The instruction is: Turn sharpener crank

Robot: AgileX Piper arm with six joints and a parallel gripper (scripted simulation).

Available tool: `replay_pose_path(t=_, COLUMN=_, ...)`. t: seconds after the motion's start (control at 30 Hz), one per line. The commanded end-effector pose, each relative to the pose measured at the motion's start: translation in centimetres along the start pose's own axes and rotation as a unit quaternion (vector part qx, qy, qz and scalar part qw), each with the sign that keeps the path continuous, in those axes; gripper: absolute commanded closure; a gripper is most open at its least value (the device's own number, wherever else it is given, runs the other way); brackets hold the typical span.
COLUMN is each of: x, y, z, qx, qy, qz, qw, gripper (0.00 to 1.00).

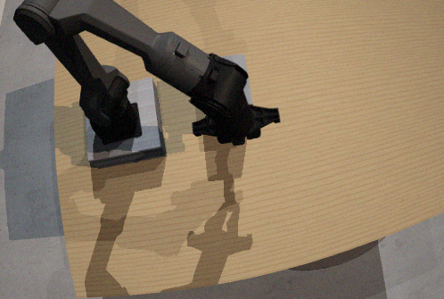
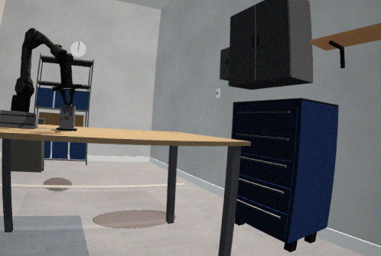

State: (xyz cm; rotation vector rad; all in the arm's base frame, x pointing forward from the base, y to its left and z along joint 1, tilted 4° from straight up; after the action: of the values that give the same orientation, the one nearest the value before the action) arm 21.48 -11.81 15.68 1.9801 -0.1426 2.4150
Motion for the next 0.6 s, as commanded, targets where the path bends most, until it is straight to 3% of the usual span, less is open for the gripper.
replay_pose_path(t=0.0, x=0.02, y=0.01, z=0.02, qx=0.001, qy=0.000, qz=0.000, qw=1.000, gripper=0.80)
replay_pose_path(t=0.17, x=0.02, y=0.01, z=0.02, qx=0.001, qy=0.000, qz=0.000, qw=1.000, gripper=0.80)
replay_pose_path(t=0.2, x=0.02, y=0.01, z=0.02, qx=0.001, qy=0.000, qz=0.000, qw=1.000, gripper=0.31)
replay_pose_path(t=0.57, x=0.02, y=0.01, z=0.02, qx=0.001, qy=0.000, qz=0.000, qw=1.000, gripper=0.31)
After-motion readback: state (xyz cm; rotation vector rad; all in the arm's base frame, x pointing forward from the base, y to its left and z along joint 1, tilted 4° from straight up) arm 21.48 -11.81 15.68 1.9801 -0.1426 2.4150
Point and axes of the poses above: the point where the finger pads meet when closed, its own x axis back along the fingers, its own z axis across the jaws, y = z × x, the point moved 10 cm from there along x, back along the fingers, and after that the axes turned 4 degrees about x, right-handed, at the moved point
